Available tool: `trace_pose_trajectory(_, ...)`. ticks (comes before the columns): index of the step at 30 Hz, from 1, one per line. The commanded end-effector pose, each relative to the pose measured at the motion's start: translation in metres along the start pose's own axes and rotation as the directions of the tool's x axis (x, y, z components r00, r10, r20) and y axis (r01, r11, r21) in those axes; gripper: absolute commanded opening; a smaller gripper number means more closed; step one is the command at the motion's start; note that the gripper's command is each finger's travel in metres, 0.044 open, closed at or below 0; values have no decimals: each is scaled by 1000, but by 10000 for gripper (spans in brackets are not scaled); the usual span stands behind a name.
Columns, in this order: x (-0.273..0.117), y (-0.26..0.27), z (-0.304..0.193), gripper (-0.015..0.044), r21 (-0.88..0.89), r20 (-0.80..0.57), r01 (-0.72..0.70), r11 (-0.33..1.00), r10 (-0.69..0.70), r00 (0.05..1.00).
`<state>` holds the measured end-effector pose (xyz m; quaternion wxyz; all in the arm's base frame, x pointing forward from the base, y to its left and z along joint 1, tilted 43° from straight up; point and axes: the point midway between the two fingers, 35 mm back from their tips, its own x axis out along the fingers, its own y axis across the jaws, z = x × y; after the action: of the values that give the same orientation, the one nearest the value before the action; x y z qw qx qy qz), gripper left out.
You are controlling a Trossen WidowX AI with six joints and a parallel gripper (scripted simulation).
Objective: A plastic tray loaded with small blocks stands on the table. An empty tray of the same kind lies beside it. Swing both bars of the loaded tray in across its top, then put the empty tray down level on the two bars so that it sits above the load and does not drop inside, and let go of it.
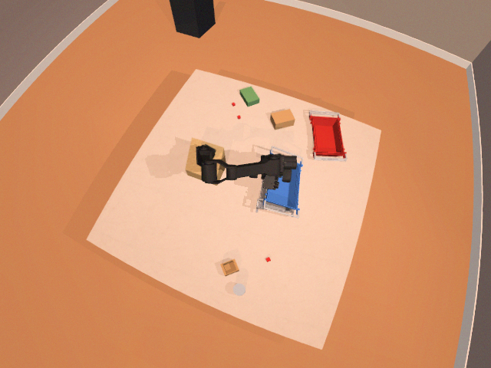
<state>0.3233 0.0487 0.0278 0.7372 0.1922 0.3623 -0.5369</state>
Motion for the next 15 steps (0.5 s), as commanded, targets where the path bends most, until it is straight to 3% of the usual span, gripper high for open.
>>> trace_pose_trajectory(1, 5, -5, 1, 0, -5, 3, 17, 1000, -17, 1000)
trace_pose_trajectory(15, 8, -8, 1, 0, -5, 3, 18, 1000, -18, 1000)
